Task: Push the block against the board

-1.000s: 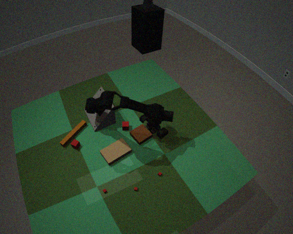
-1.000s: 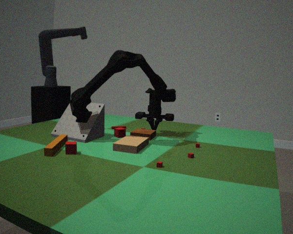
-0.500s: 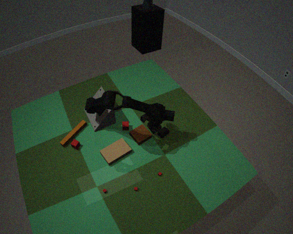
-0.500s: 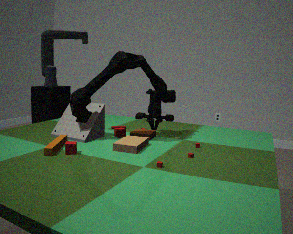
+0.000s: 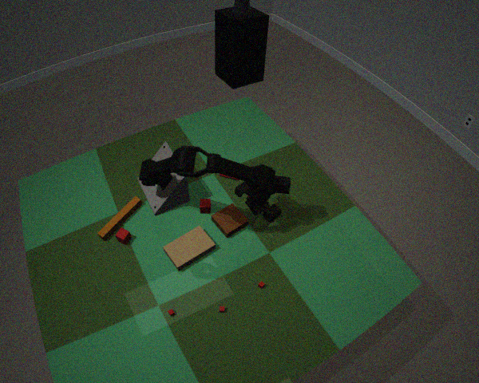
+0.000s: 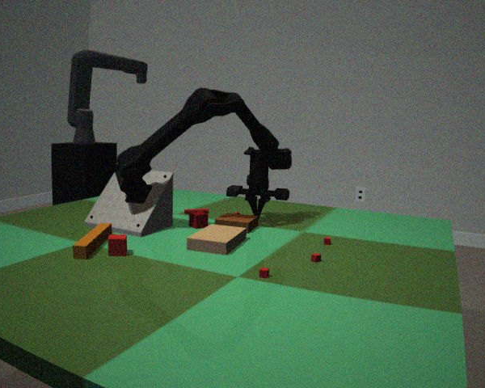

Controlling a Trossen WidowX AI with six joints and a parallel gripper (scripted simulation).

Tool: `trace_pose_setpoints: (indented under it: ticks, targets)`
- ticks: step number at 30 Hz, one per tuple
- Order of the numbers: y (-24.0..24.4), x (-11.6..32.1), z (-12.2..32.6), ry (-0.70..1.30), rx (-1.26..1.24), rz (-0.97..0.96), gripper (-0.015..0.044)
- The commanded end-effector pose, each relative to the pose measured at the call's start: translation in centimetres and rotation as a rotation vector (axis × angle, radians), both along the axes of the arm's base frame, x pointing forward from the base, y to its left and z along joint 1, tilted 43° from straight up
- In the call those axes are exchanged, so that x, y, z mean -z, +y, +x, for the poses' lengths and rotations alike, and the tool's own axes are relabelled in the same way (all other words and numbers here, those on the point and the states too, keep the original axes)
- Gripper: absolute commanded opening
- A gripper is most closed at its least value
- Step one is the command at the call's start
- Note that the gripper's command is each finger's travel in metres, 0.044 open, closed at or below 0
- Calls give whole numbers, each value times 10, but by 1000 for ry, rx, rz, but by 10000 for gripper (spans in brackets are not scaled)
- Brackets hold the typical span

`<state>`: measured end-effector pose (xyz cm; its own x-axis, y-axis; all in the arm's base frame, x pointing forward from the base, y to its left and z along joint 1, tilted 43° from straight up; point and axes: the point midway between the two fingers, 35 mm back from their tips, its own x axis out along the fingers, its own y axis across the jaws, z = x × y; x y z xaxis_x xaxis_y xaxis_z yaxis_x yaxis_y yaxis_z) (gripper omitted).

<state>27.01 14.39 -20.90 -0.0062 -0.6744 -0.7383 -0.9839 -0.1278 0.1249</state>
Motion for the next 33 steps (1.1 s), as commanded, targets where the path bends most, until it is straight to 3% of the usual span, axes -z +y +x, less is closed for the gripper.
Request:
trace_pose_setpoints:
  ticks: [1,5,11,17,33]
  targets:
    - [6,5,-1,-1,4,4,0]
    - [10,8,-3,-1,4,3,0]
    - [43,-35,-1,0,4,5,0]
    - [42,-34,-1,-21,10,8,0]
    - [20,-62,-32,-386,421,3,0]
